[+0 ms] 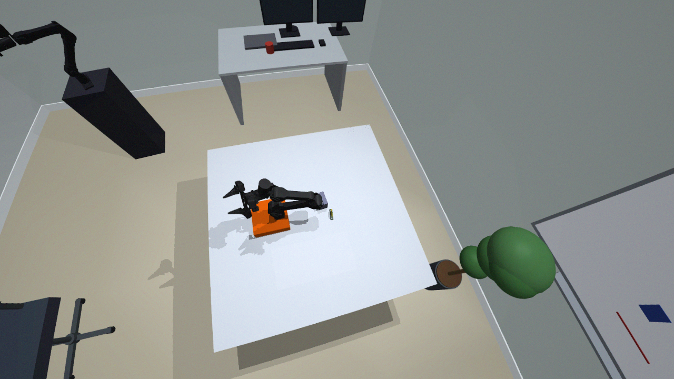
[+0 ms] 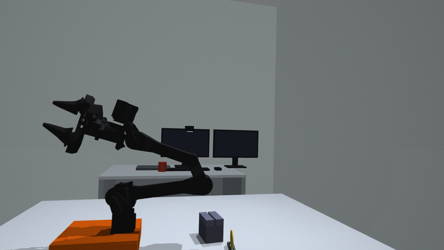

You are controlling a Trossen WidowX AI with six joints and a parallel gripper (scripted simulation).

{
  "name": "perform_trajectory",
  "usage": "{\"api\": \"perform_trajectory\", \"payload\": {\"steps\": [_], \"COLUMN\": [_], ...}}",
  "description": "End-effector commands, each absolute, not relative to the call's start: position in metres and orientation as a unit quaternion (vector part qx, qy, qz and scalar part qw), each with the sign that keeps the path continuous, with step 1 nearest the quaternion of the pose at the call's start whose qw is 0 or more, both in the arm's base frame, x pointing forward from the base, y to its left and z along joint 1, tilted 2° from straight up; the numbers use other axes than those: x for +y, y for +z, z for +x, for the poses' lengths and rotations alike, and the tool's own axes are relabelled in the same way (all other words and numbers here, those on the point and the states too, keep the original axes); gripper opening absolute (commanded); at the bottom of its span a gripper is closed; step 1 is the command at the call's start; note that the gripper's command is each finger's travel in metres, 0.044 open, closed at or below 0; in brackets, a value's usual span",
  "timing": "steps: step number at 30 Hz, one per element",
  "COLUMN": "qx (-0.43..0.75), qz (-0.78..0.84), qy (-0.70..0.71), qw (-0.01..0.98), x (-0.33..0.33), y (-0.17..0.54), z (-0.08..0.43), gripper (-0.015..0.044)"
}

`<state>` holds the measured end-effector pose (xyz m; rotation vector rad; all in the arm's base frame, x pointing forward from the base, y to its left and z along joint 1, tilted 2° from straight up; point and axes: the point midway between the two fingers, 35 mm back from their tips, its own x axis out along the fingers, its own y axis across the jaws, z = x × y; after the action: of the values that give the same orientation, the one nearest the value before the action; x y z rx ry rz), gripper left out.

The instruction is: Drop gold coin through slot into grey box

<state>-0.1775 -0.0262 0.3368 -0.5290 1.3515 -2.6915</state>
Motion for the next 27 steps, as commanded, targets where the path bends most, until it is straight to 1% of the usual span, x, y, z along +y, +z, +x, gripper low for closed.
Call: {"api": "perform_trajectory", "payload": {"steps": [1,3,9,13,18,22,27], "qx": [0.443,0.45,0.463,0.453,0.42,0.377,0.303], "qz": [-0.169,-0.137,0.009,0.107,0.225,0.313,0.412], "qy": [-0.88,-0.882,-0.88,-0.867,-0.839,-0.809,-0.765], "qw": [0.039,0.012,-0.105,-0.178,-0.263,-0.324,-0.391], "x": [-0.025,-0.01,0.063,0.116,0.179,0.224,0.267], "y": [0.337,0.335,0.327,0.319,0.307,0.296,0.278], "z": [-0.178,-0.185,-0.199,-0.193,-0.165,-0.129,-0.067], "gripper": [0.0374,0.0321,0.0164,0.0161,0.0161,0.0161,0.0161]}}
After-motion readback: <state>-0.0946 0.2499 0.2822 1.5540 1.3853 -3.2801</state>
